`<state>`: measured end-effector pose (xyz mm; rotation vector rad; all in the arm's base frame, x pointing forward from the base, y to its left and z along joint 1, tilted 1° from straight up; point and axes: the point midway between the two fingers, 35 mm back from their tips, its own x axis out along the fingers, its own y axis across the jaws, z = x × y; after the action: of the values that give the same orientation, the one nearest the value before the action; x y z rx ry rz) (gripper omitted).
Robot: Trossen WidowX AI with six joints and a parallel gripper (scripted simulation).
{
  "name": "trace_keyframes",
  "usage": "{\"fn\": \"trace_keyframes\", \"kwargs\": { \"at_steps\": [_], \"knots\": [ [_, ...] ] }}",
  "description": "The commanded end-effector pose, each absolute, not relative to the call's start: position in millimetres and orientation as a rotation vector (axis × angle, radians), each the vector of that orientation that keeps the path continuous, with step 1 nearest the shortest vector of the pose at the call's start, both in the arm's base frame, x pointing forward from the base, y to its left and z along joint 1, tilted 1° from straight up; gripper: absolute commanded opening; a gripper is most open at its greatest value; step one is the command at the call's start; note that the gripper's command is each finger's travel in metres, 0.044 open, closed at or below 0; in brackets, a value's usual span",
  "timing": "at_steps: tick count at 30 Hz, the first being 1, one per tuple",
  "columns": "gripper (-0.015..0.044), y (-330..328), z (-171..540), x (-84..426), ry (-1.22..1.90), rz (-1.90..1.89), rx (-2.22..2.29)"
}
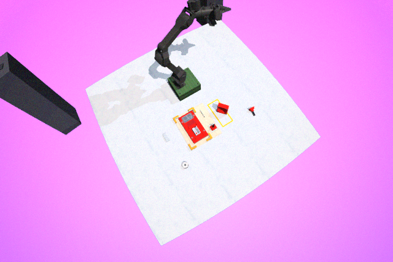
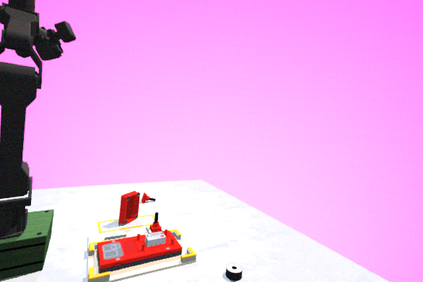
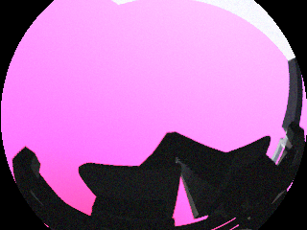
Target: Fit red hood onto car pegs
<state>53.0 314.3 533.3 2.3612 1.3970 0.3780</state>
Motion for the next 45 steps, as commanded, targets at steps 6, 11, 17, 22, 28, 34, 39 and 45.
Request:
{"fn": "trace_keyframes", "kwargs": {
  "at_steps": [6,11,17,22,28,34,39,45],
  "knots": [
    [0.0000,359.6,435.6,123.5,1.243,0.058,2.229],
    [0.0000,362.2,371.6,172.4,1.150,-0.196,2.165],
    [0.0000,340.3,292.8,230.5,1.032,-0.536,2.091],
    [0.0000,304.2,227.7,268.7,0.934,-0.859,2.039],
    [0.0000,245.5,155.7,295.3,0.801,-1.284,1.978],
    [0.0000,179.4,95.7,298.5,0.646,-1.739,1.898],
    [0.0000,164.8,84.4,296.1,0.608,-1.843,1.876],
    [0.0000,165.0,79.2,296.5,0.608,-1.843,1.876]
  ]
}}
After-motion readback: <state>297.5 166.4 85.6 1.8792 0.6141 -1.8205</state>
